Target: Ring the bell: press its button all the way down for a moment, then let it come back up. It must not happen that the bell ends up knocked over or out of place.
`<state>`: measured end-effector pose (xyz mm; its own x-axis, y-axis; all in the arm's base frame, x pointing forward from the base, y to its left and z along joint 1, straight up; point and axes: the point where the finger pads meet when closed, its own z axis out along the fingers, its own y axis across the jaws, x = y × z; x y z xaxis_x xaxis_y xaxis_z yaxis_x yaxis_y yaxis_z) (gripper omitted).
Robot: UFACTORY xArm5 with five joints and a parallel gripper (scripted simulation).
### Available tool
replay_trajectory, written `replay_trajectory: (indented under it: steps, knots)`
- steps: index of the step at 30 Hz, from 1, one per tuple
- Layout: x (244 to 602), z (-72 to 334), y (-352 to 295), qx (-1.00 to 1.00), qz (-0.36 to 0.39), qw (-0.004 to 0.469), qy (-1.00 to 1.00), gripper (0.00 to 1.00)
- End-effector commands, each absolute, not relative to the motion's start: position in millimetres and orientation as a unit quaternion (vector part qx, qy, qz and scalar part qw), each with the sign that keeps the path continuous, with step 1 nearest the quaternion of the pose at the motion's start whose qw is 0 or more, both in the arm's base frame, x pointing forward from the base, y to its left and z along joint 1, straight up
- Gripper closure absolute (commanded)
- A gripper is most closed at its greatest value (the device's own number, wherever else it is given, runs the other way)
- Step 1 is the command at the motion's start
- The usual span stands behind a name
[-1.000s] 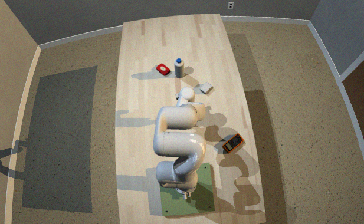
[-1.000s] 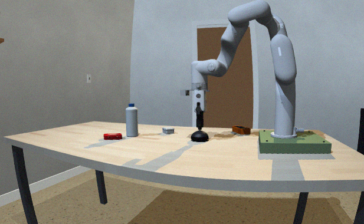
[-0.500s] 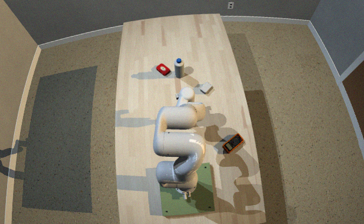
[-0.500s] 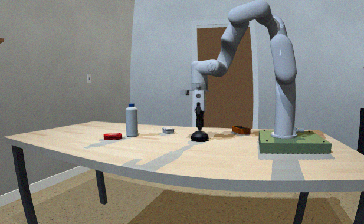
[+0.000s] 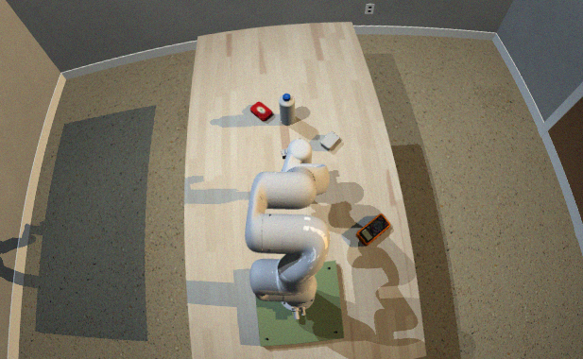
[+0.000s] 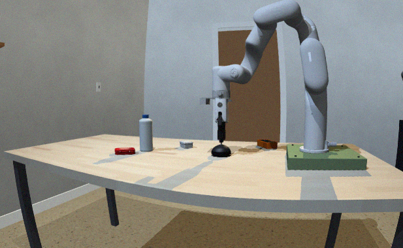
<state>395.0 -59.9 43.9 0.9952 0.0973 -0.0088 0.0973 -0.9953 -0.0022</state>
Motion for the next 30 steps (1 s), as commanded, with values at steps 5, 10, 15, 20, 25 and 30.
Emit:
replay_trajectory:
  steps: [5, 10, 15, 20, 25, 30]
  knots:
    - [396.8, 56.2, -60.2, -0.999, 0.001, 0.0, -0.049, 1.0]
    - [396.9, 69.8, -60.1, -0.999, 0.001, 0.0, -0.049, 1.0]
    - [396.9, 84.2, -60.1, -0.999, 0.001, 0.0, -0.049, 1.0]
    - [397.0, 92.1, -60.1, -0.999, 0.001, 0.0, -0.049, 1.0]
    - [397.0, 102.4, -60.1, -0.999, 0.001, 0.0, -0.049, 1.0]
    - [397.0, 107.9, -60.1, -0.999, 0.0, 0.0, -0.049, 1.0]
